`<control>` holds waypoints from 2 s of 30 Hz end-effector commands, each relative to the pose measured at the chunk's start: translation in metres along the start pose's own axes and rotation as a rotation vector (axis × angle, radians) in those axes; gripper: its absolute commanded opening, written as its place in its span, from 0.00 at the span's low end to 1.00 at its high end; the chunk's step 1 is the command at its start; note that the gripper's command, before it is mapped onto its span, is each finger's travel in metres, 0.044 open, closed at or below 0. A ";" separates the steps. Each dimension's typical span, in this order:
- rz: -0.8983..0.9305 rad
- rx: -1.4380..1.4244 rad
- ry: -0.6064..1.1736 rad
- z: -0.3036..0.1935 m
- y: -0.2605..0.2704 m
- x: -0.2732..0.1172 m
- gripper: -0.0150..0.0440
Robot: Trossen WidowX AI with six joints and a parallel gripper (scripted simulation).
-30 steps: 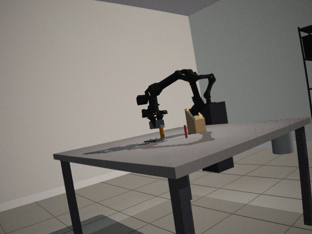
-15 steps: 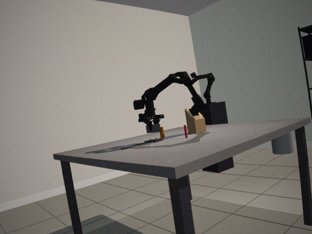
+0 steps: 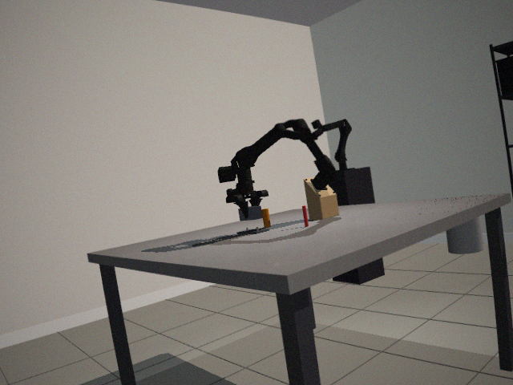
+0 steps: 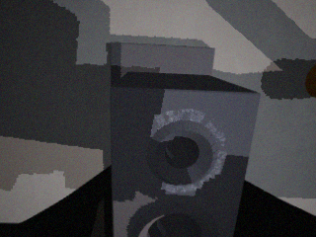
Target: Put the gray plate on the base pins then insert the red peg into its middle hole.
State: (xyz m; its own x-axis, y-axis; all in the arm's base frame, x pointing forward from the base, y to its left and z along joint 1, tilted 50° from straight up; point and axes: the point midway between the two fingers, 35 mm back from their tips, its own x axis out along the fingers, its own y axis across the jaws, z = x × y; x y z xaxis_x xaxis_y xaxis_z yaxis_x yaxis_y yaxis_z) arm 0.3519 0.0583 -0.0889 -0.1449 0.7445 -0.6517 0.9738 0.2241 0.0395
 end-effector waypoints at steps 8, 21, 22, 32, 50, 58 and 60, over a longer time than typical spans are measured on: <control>0.001 0.004 -0.006 0.002 0.000 0.000 0.25; 0.001 0.004 -0.006 0.003 0.000 0.009 0.25; 0.001 0.004 -0.005 0.003 0.000 0.011 0.25; 0.001 0.004 -0.005 0.003 0.000 0.021 0.25; 0.001 0.002 -0.003 0.003 0.000 0.037 0.25; 0.001 0.002 -0.003 0.003 0.000 0.037 0.39; 0.001 0.002 -0.003 0.003 0.000 0.037 0.48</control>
State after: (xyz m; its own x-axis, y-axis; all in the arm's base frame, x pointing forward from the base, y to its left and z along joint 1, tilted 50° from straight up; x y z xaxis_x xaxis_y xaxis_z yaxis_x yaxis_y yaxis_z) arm 0.3467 0.0851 -0.1156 -0.1452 0.7435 -0.6528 0.9741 0.2229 0.0373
